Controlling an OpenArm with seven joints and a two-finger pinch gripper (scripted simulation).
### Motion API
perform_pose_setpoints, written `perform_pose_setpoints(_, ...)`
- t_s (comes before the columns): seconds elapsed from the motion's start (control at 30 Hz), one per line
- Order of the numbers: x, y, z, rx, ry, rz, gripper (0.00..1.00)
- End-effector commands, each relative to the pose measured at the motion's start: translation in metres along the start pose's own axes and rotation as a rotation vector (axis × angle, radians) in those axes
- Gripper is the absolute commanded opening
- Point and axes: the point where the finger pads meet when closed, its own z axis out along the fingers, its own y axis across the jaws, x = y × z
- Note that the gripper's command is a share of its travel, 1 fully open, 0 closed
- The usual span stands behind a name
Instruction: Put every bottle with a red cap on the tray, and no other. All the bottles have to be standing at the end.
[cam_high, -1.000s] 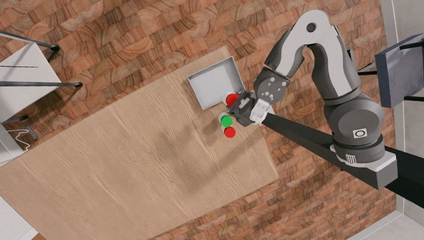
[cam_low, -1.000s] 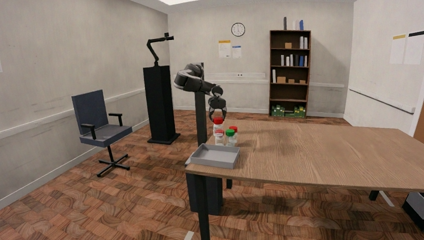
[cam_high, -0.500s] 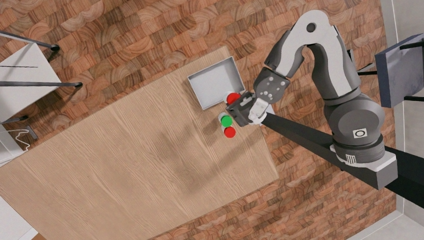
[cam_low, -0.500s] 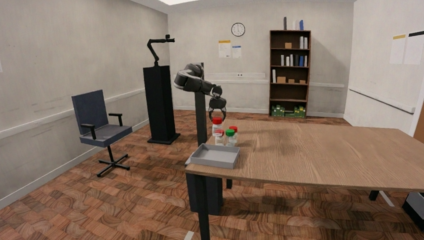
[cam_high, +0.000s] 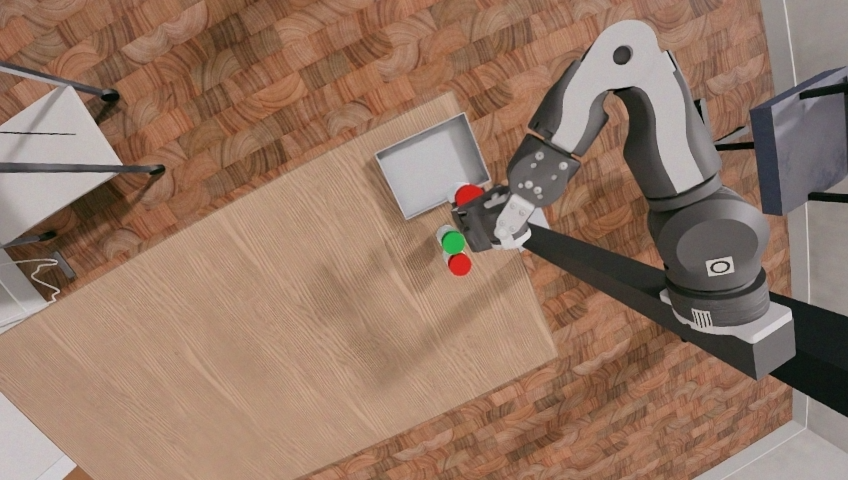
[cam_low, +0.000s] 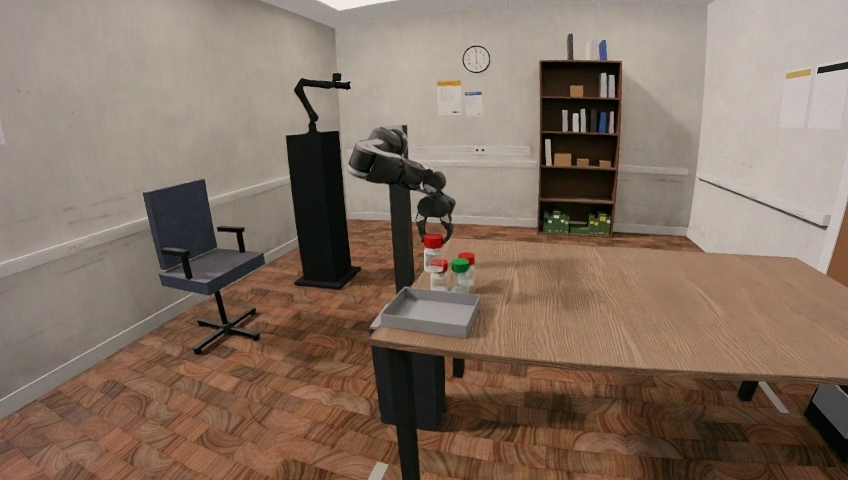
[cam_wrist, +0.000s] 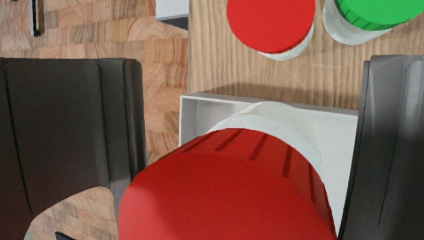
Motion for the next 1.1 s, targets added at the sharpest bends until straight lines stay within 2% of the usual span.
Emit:
perform_pose_setpoints(0.0,0.0,0.004,-0.002,-0.018,0.001,0.023,0.0)
perform_pose_setpoints(0.3,0.0,0.004,-0.002,-0.018,0.002,0.053,0.0)
perform_pose_setpoints(0.53,-0.005,-0.003,0.001,-0.005,0.001,0.047,0.0)
perform_pose_setpoints(0.8,-0.023,-0.017,0.009,-0.008,0.001,0.048,0.0)
perform_pose_setpoints(0.87,-0.023,-0.017,0.009,-0.008,0.001,0.048,0.0)
perform_pose_setpoints(1.07,-0.042,-0.032,0.018,-0.01,0.001,0.05,0.0)
